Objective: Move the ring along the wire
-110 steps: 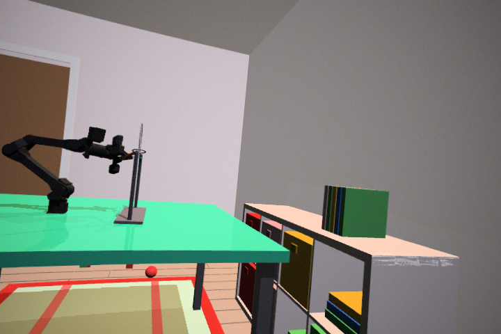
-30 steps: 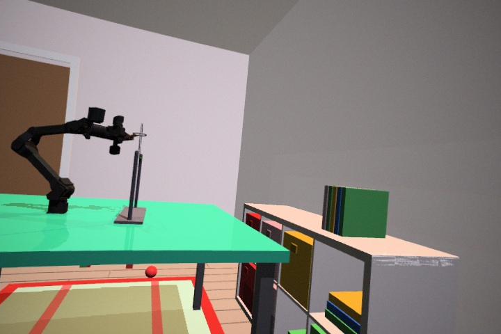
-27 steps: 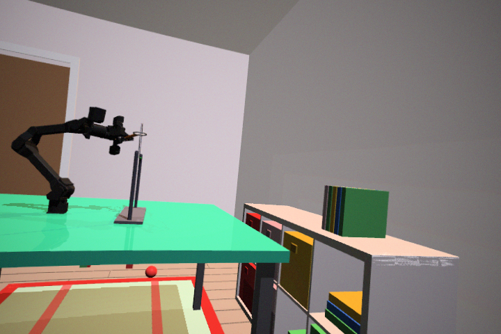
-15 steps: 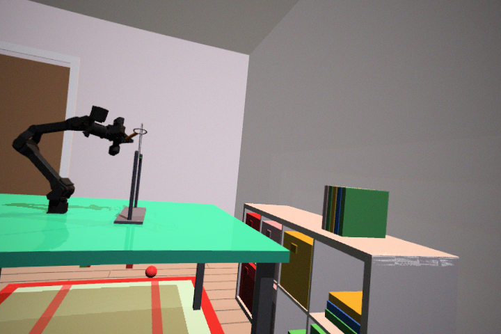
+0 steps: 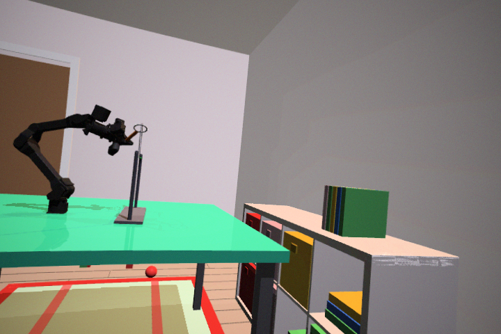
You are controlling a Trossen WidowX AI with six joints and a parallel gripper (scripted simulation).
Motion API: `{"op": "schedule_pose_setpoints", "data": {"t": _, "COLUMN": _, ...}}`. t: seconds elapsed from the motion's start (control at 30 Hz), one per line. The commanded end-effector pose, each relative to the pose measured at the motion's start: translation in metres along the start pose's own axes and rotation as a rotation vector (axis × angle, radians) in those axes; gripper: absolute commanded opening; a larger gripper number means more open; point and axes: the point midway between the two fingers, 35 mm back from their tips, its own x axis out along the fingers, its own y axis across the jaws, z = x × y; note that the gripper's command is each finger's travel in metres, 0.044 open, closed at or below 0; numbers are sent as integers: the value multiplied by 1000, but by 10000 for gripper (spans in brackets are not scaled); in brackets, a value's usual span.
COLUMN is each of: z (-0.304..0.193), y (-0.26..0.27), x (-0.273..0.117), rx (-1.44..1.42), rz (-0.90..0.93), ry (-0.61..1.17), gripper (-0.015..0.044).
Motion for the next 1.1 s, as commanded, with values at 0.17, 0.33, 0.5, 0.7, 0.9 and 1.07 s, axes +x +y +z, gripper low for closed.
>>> {"op": "schedule_pose_setpoints", "data": {"t": 0.17, "z": 1, "y": -7, "x": 1, "rx": -108, "rz": -70, "ry": 1, "gripper": -150}}
{"op": "schedule_pose_setpoints", "data": {"t": 0.33, "z": 1, "y": -10, "x": 1, "rx": -170, "rz": -108, "ry": -1, "gripper": -150}}
{"op": "schedule_pose_setpoints", "data": {"t": 0.5, "z": 2, "y": -14, "x": 1, "rx": -231, "rz": -147, "ry": -3, "gripper": -150}}
{"op": "schedule_pose_setpoints", "data": {"t": 0.7, "z": 3, "y": -18, "x": 0, "rx": -306, "rz": -193, "ry": -6, "gripper": -150}}
{"op": "schedule_pose_setpoints", "data": {"t": 0.9, "z": 4, "y": -22, "x": 0, "rx": -380, "rz": -238, "ry": -9, "gripper": -150}}
{"op": "schedule_pose_setpoints", "data": {"t": 1.07, "z": 6, "y": -25, "x": -1, "rx": -441, "rz": -276, "ry": -12, "gripper": -150}}
